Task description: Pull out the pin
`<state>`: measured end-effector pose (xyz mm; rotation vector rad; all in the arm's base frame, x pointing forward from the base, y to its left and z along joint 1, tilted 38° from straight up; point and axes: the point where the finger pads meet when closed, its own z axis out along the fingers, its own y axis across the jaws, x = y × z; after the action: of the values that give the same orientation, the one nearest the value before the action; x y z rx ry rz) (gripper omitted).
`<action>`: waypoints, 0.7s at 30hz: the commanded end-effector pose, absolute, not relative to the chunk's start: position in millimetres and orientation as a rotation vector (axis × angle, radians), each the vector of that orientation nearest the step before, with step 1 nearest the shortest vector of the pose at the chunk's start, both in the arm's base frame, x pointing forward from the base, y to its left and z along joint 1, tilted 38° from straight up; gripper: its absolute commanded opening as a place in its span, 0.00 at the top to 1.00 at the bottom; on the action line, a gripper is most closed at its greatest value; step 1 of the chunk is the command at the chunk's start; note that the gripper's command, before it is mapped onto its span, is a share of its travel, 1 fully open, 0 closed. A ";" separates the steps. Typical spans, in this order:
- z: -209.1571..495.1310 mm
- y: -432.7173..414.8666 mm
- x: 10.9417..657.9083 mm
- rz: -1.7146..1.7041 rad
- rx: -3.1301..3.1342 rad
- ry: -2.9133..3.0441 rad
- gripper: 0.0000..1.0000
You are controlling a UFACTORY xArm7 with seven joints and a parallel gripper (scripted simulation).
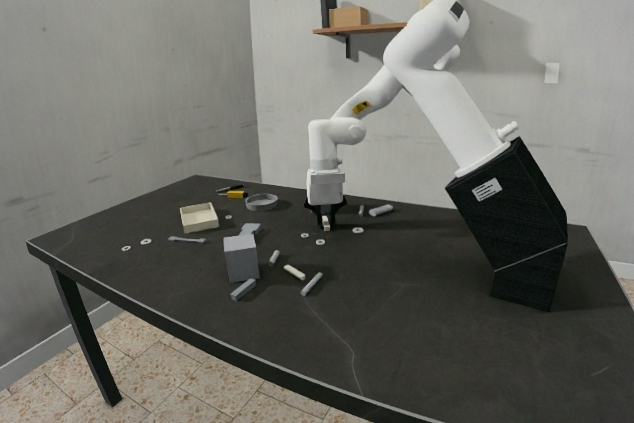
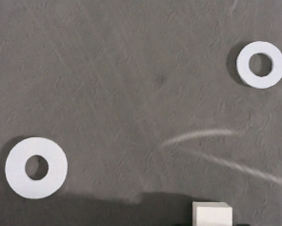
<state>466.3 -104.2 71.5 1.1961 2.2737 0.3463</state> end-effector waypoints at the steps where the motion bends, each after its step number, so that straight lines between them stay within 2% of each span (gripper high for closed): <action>1: 72.6 -104.0 466.6 0.347 1.194 2.272 0.70; 4: 72.6 -104.0 466.6 0.347 1.194 2.272 0.70; 5: 72.6 -104.0 466.6 0.347 1.194 2.272 0.61; 21: 85.6 -104.0 457.1 0.344 1.190 2.270 0.61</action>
<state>461.6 -104.2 78.3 1.1939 2.2724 0.3450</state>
